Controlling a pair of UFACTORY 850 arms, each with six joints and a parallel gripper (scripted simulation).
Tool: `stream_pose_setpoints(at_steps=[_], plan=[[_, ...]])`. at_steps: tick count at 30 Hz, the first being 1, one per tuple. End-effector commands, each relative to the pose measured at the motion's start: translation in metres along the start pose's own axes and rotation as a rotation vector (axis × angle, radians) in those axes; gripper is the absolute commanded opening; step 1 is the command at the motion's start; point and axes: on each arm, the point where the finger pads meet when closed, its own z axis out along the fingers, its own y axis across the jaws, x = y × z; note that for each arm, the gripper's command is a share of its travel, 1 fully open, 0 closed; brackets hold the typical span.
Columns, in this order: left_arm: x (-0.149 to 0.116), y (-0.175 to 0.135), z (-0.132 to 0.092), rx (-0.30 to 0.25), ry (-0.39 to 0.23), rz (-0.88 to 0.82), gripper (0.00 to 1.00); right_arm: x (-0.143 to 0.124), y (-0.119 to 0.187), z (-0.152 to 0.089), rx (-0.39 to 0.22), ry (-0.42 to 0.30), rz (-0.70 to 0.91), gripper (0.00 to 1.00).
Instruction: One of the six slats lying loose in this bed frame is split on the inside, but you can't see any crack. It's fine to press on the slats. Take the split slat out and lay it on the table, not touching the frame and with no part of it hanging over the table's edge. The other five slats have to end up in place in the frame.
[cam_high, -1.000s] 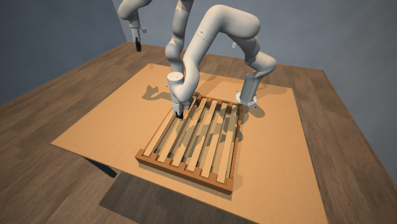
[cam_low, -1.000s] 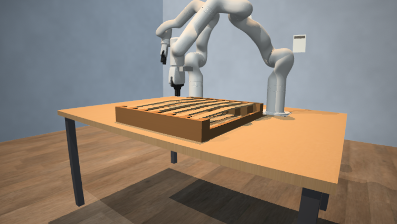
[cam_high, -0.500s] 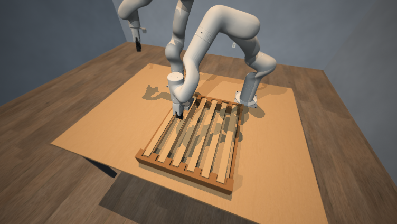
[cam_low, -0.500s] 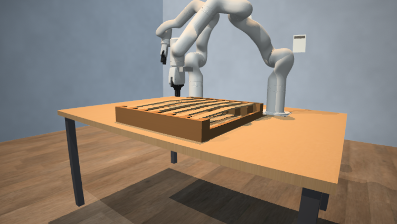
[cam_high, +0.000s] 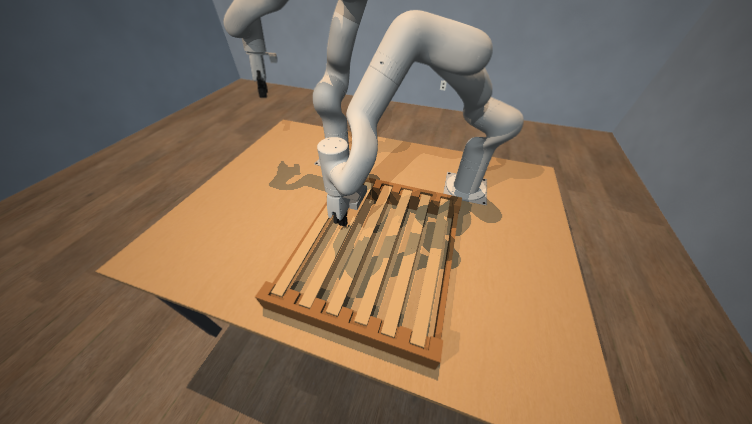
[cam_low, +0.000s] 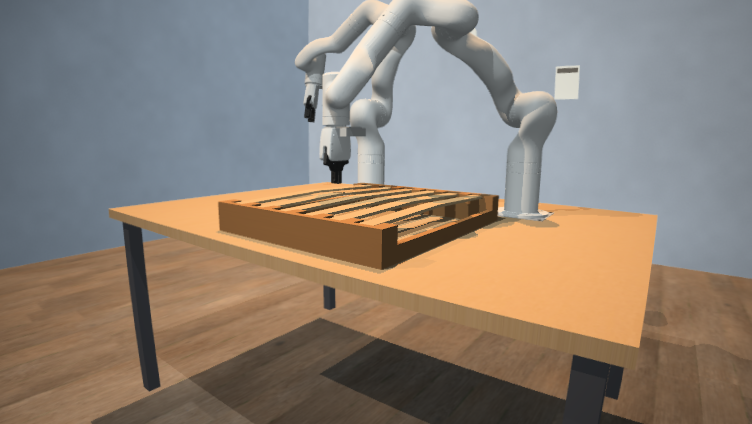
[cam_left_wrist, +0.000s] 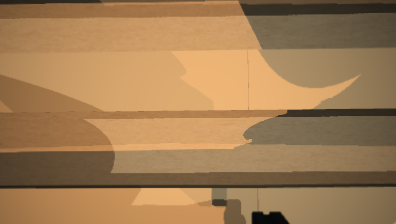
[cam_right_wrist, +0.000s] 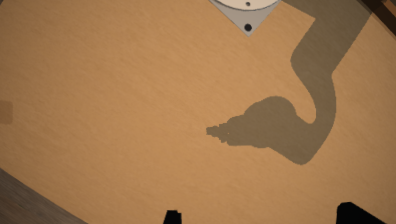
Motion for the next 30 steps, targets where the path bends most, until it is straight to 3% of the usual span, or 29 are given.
stream_pose_setpoints(at_steps=[1,30], plan=[[-0.0006,0.0007,-0.0012,-0.002,-0.002,0.0,0.0,-0.0006,-0.0001,-0.0007,0.001,-0.002,0.0,1.0],[-0.0011,0.0015,0.0028,-0.002,-0.002,0.0,0.0,-0.0006,-0.0001,-0.0007,0.001,-0.002,0.0,1.0]])
